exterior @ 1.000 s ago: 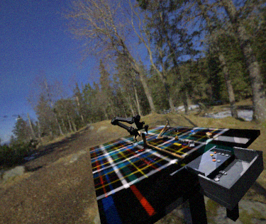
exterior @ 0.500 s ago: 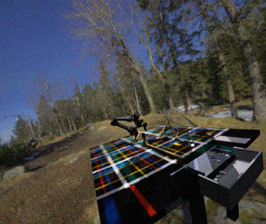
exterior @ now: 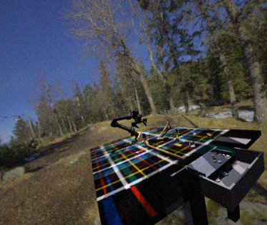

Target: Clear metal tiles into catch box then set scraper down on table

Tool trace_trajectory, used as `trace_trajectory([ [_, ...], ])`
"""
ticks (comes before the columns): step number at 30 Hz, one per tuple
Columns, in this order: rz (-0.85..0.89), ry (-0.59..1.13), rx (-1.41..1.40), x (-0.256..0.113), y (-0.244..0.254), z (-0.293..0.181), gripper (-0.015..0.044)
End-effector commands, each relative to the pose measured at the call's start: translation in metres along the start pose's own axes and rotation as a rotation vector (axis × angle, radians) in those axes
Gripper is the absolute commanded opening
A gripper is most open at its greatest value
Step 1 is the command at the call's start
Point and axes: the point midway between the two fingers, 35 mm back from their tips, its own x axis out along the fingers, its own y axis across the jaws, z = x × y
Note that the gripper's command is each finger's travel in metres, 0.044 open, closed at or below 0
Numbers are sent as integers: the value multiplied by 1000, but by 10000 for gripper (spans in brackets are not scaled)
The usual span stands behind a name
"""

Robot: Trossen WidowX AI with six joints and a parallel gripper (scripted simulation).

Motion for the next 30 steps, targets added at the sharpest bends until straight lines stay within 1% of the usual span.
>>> trace_trajectory([
  [1,0,-55,-3,-13,-1,15,440],
  [16,18,-245,-23,-67,2,58,440],
  [30,41,-402,-22,-123,-1,87,440],
])
